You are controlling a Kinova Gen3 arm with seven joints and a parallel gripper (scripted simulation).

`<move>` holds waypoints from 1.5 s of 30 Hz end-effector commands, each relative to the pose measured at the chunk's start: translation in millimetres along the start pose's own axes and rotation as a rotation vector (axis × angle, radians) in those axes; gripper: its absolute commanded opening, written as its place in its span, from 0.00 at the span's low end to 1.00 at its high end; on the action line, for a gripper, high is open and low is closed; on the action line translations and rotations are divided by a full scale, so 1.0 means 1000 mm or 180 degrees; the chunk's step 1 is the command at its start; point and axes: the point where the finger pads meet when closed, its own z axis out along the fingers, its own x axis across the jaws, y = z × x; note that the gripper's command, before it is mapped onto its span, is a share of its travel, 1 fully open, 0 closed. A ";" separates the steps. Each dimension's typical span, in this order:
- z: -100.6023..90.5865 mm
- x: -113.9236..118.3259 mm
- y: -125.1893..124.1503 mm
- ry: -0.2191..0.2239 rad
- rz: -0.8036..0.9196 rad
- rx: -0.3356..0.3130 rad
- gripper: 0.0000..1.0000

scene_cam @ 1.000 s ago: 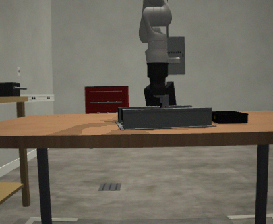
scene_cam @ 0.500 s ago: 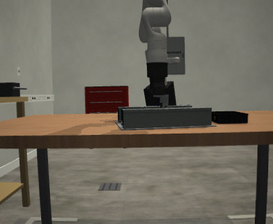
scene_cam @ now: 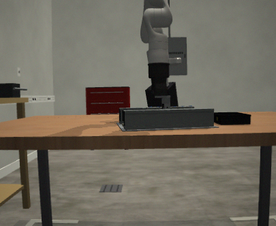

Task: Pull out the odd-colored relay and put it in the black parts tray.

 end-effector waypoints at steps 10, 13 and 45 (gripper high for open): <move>-0.002 0.003 -0.001 0.0117 -0.0031 0.0008 0.00; -0.002 0.003 -0.001 0.0119 -0.0031 0.0008 0.00; -0.002 0.002 -0.001 0.0285 -0.0035 0.0008 0.00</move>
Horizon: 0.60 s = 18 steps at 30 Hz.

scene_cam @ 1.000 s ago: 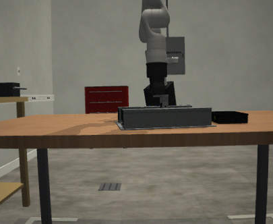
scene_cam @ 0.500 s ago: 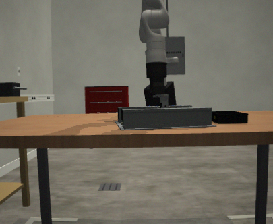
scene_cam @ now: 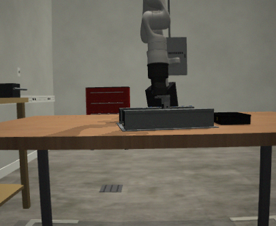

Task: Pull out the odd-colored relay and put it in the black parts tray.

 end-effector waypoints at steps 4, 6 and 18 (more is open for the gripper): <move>-0.002 0.004 -0.001 0.0057 -0.0043 0.0008 0.00; -0.002 0.004 -0.001 0.0068 -0.0043 0.0008 0.00; -0.002 0.003 -0.001 0.0121 -0.0043 0.0008 0.00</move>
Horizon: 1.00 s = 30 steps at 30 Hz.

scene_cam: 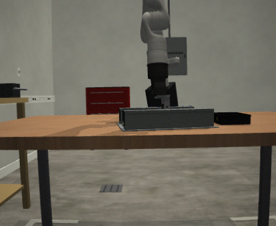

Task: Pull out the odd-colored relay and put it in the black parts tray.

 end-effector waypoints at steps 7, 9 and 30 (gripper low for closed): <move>-0.001 0.004 -0.001 -0.0011 -0.0042 0.0008 0.00; -0.001 0.004 -0.001 -0.0011 -0.0042 0.0008 0.00; -0.001 0.005 -0.001 -0.0162 -0.0039 0.0004 0.00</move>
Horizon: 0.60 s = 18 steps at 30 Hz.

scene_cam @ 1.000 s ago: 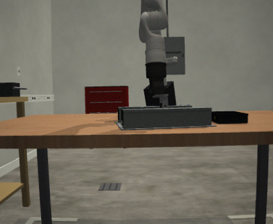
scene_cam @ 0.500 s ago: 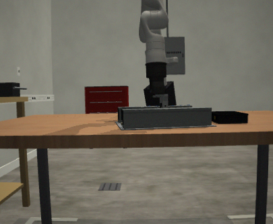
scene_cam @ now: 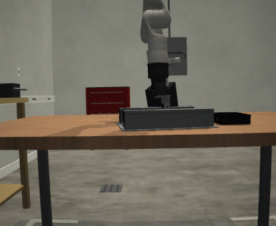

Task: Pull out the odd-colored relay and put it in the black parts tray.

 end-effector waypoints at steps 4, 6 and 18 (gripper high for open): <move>-0.001 0.004 -0.001 -0.0016 -0.0017 -0.0002 0.00; -0.001 0.004 -0.001 -0.0018 -0.0016 -0.0002 0.00; -0.001 0.005 -0.001 -0.0096 -0.0012 -0.0001 0.00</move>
